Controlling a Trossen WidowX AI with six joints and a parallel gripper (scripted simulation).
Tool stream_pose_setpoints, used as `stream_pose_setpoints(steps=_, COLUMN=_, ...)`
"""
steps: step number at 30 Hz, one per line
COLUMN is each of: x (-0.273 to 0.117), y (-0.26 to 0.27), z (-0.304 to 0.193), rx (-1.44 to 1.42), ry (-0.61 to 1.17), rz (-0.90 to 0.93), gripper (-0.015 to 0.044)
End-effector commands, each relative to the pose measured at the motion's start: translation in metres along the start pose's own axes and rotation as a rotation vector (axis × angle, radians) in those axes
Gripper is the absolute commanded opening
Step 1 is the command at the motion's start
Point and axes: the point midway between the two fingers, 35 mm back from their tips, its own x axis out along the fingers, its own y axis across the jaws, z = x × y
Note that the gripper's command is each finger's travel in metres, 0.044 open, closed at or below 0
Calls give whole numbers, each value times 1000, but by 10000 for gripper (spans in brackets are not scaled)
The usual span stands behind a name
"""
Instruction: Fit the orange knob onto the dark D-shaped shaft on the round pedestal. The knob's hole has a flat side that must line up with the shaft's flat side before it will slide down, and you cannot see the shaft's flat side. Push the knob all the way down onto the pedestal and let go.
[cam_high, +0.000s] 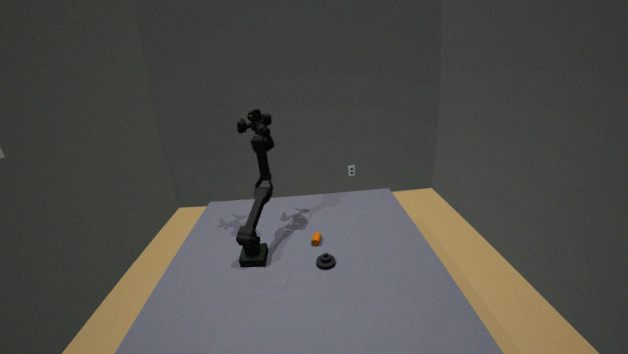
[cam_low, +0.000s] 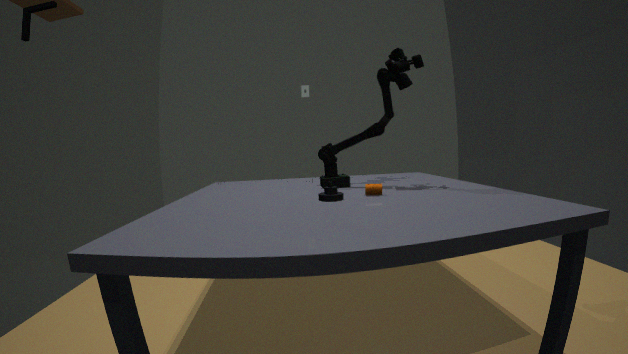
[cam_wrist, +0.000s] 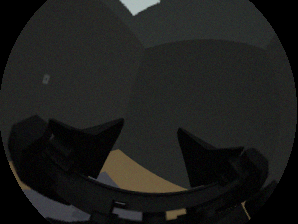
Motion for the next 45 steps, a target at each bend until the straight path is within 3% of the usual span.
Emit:
stream_pose_setpoints(steps=1, x=0, y=2, z=2, rx=-1, ry=-6, rz=3, gripper=426)
stream_pose_setpoints(steps=11, x=-9, y=114, z=112, rx=-18, ry=-324, rz=184, gripper=440)
stream_pose_setpoints(steps=20, x=-76, y=227, z=208, rx=56, ry=-632, rz=464, gripper=440)
stream_pose_setpoints(steps=33, x=-254, y=309, z=306, rx=237, ry=-1075, rz=894, gripper=440)
stream_pose_setpoints(steps=45, x=-455, y=280, z=326, rx=420, ry=-1493, rz=1307, gripper=440)
